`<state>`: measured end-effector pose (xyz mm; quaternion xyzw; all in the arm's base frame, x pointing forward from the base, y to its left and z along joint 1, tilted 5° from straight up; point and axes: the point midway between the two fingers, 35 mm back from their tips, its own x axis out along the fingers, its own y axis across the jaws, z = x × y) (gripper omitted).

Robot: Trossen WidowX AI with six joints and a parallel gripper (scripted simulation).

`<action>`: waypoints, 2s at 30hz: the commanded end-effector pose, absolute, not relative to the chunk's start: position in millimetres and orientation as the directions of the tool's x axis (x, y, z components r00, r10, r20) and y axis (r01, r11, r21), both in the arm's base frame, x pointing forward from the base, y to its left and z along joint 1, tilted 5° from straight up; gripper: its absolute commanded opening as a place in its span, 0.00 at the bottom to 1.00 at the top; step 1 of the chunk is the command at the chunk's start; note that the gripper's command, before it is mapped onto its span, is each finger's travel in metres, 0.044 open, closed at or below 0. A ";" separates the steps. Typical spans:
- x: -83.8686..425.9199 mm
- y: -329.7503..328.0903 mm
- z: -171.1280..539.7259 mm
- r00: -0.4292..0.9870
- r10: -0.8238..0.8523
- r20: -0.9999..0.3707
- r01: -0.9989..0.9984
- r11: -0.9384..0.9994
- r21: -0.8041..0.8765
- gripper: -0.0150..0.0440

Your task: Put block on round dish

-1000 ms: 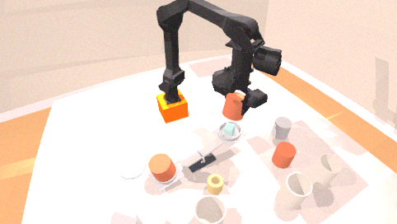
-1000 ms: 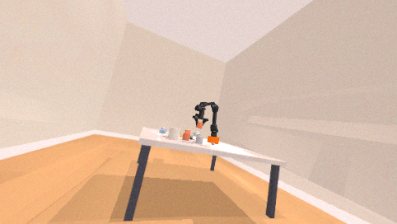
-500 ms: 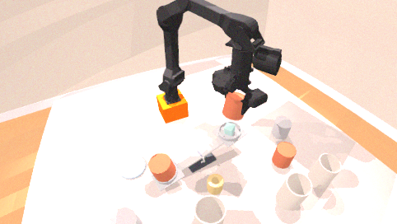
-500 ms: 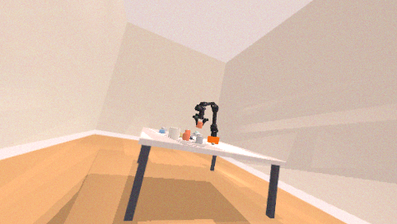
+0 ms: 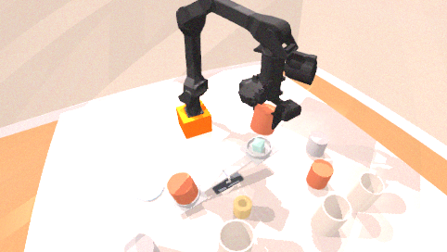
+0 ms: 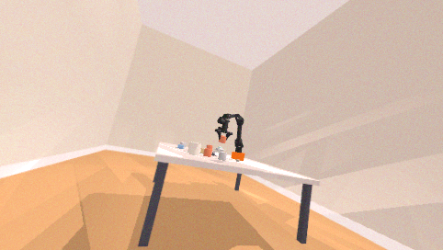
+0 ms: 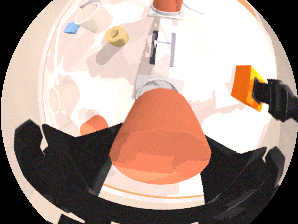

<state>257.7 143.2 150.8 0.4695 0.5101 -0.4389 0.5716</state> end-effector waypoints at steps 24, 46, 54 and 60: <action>257.8 143.2 150.5 0.095 -0.023 -0.995 0.981 0.174 0.090 0.25; 218.1 243.2 63.5 0.099 -0.005 -0.995 0.981 0.169 0.097 0.25; 209.8 254.0 46.1 0.100 -0.003 -0.995 0.981 0.169 0.098 0.25; 212.6 253.6 16.5 0.100 -0.004 -0.995 0.981 0.169 0.098 0.25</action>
